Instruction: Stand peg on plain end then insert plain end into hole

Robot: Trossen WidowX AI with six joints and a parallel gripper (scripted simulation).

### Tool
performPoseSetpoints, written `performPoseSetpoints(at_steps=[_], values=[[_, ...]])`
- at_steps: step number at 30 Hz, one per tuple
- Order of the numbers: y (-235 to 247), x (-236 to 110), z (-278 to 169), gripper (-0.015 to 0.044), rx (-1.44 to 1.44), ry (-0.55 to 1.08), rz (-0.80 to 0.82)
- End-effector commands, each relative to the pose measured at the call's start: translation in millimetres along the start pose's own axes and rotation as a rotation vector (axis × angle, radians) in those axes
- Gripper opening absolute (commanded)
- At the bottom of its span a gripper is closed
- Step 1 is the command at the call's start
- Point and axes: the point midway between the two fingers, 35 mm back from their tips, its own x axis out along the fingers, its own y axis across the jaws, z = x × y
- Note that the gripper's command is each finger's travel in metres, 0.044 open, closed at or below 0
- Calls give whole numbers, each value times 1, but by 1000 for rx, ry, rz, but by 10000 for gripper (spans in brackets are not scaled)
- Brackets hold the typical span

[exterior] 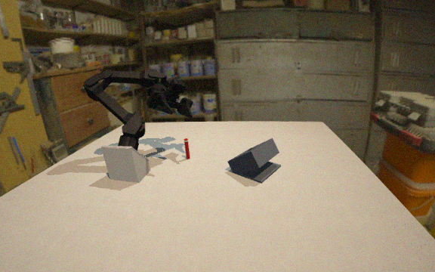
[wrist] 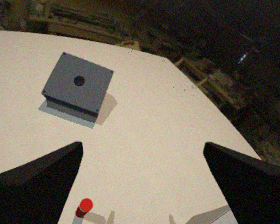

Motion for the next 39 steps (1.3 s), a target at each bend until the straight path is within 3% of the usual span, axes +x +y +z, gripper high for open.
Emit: performPoseSetpoints(at_steps=[1, 19, 30, 39], values=[[0, 5, -8, 440, -66, 106, -36], [1, 17, -44, 440, -177, 671, -35], [15, 18, -45, 440, -70, 952, 144], [29, 23, -26, 440, 99, 1069, 363]])
